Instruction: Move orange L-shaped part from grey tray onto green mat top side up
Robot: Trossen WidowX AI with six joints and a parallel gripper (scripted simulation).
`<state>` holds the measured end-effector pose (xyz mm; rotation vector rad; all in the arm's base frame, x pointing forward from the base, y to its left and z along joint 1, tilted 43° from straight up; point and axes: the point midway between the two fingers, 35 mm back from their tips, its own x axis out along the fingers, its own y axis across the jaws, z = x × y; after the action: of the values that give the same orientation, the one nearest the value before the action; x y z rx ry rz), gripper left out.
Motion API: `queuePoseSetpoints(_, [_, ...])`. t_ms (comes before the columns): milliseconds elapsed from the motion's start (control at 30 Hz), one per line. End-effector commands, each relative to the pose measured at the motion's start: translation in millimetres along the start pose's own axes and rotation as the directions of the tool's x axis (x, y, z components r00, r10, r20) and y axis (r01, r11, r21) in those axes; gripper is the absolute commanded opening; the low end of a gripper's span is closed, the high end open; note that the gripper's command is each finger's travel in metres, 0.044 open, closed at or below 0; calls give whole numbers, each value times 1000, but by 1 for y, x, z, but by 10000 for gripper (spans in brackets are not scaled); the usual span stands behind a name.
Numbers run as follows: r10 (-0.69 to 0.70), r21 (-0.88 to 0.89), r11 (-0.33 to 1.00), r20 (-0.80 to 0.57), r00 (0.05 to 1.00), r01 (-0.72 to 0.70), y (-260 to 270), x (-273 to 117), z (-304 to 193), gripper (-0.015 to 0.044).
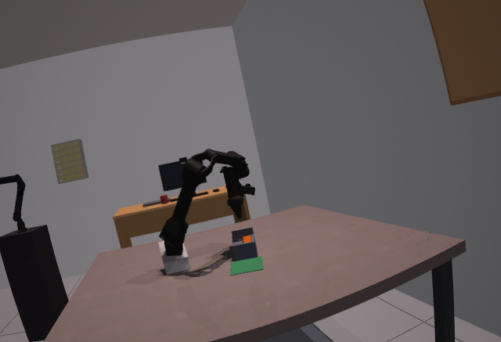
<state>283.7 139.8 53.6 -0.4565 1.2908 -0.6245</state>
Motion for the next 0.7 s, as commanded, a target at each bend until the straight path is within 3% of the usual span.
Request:
queuePoseSetpoints(0, [1,-17,1000,-11,1000,-1,5,2,0,180])
queuePoseSetpoints(267, [-1,-16,1000,-10,1000,1,5,72,-1,180])
queuePoseSetpoints(667, [-1,-16,1000,-10,1000,1,5,83,-1,180])
